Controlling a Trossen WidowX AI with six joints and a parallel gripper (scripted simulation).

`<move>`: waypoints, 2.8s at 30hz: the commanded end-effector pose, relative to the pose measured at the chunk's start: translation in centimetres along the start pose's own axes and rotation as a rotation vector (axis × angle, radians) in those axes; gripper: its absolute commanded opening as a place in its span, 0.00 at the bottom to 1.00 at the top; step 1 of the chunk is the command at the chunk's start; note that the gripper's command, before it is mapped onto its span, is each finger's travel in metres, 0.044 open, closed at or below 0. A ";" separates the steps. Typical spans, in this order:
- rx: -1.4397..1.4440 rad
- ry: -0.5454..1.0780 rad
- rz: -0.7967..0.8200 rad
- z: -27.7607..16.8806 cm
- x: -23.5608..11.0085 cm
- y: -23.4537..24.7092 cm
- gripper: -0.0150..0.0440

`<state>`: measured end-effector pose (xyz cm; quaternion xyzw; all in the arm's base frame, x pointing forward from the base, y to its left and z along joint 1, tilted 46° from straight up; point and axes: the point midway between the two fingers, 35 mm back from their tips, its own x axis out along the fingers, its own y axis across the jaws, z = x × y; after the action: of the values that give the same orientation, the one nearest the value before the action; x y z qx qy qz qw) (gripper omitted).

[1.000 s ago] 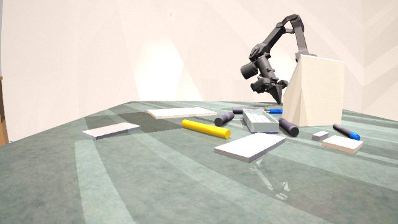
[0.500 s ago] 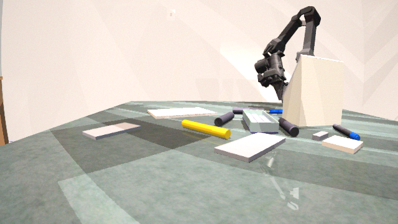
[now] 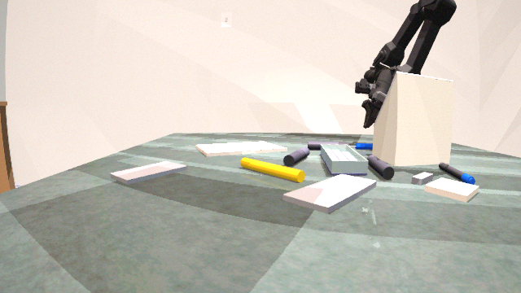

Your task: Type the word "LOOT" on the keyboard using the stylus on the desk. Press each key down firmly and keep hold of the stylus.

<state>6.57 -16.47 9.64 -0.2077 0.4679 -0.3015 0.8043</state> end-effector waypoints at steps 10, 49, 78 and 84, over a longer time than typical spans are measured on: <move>-0.146 -0.053 -0.073 -0.1 0.2 -0.2 0.51; -0.146 -0.053 -0.072 -1.4 2.9 -0.6 0.51; -0.146 -0.052 -0.072 -2.5 5.1 -0.9 0.51; -0.146 -0.052 -0.071 -2.6 5.4 -0.9 0.51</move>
<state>6.03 -20.98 5.81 -0.2911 0.4595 -0.2925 0.7865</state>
